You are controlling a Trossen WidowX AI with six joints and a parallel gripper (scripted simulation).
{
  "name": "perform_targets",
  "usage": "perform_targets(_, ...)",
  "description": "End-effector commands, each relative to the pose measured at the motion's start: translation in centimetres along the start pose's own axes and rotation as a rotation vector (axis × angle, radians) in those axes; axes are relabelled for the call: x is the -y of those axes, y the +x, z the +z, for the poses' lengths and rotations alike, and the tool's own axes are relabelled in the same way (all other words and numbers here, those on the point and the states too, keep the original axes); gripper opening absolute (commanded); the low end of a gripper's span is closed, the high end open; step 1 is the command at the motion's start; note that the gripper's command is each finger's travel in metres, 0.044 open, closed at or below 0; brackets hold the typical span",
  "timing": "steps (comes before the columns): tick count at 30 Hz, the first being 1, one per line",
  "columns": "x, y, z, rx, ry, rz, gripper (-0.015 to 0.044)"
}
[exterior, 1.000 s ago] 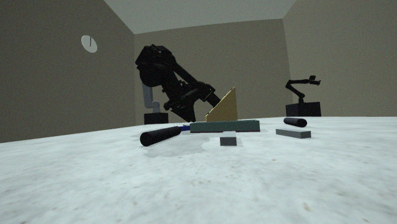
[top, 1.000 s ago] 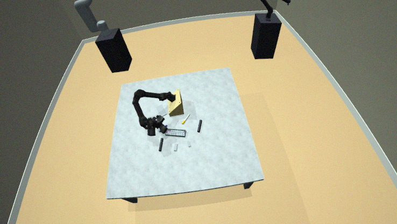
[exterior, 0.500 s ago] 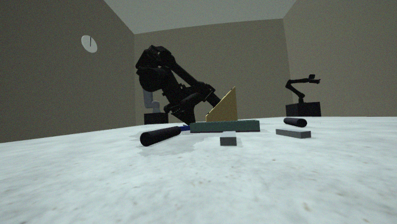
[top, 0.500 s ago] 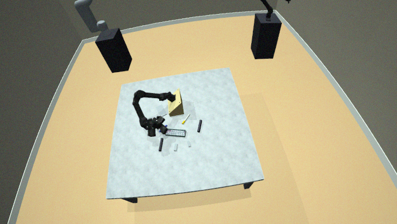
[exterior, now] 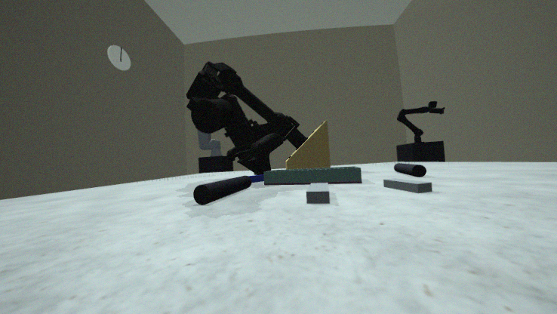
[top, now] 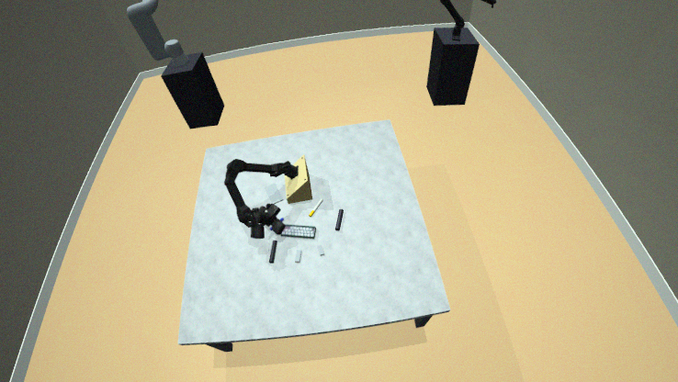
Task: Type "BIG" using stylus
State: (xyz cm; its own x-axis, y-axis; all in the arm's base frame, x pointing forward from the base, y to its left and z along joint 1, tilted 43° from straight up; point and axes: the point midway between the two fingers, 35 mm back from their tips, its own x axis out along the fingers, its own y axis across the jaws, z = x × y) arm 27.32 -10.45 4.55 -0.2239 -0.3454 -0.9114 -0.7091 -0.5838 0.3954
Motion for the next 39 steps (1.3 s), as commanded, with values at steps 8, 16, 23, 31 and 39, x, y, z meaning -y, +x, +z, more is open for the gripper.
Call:
perform_targets(8, 0.0, 0.0, 0.0, 0.000, 0.000, 0.000, 0.0000)
perform_targets(16, 0.1, -1.0, 0.5, 0.000, 0.000, -0.001, 0.0000)
perform_targets(23, 0.0, -4.3, 2.5, 0.002, -0.001, 0.000, 0.0000)
perform_targets(31, 0.2, -4.1, 2.4, 0.004, 0.046, -0.005, 0.0000)
perform_targets(39, 1.0, -4.2, 2.8, 0.044, 0.319, -0.031, 0.0000)
